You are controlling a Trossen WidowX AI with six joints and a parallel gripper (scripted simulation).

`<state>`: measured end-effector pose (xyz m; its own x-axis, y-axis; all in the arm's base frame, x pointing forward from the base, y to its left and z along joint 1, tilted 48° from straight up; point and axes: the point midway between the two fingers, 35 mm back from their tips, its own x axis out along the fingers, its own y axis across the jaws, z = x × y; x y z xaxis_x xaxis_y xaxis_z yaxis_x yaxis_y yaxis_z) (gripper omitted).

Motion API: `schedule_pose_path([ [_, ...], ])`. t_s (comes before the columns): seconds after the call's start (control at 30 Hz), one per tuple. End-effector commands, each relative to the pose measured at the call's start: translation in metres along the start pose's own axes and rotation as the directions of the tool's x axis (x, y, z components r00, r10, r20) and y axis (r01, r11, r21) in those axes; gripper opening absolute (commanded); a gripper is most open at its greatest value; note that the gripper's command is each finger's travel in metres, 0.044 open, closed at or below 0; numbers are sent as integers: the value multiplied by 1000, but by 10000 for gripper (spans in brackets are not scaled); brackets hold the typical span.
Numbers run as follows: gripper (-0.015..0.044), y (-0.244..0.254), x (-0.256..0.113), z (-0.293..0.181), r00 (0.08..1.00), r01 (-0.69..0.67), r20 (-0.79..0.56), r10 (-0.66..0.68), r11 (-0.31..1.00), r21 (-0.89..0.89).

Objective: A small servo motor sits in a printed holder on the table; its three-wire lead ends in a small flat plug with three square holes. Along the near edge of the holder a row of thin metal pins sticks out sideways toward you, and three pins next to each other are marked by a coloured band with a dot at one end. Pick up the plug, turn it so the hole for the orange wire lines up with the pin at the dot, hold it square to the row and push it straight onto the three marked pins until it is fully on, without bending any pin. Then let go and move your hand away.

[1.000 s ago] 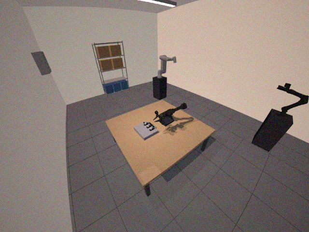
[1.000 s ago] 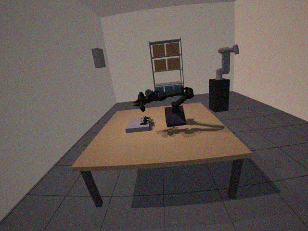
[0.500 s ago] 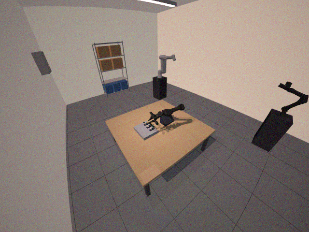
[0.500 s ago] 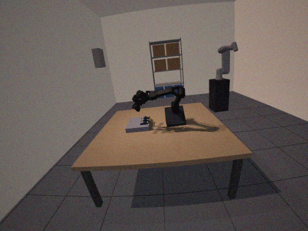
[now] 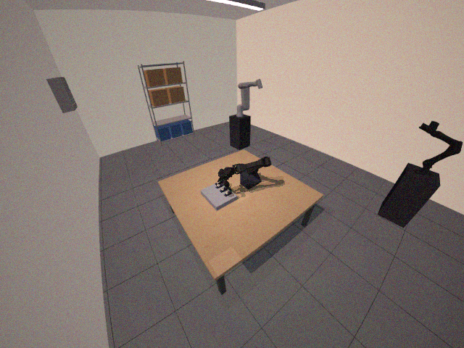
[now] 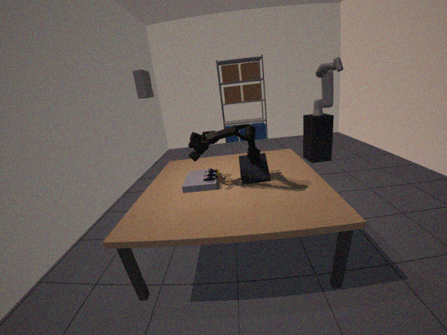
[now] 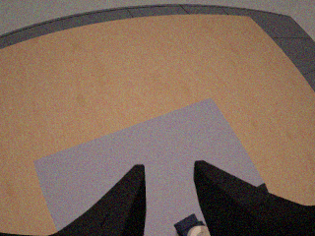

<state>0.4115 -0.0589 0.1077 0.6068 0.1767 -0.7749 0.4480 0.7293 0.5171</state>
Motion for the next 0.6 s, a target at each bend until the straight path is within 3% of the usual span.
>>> schedule_pose_path([
  [0.0, 115, -14, 14, -1, 997, 24, -74, -17, 995, 101],
  [0.57, 115, -78, 66, -28, 922, 230, -387, -32, 848, 478],
])
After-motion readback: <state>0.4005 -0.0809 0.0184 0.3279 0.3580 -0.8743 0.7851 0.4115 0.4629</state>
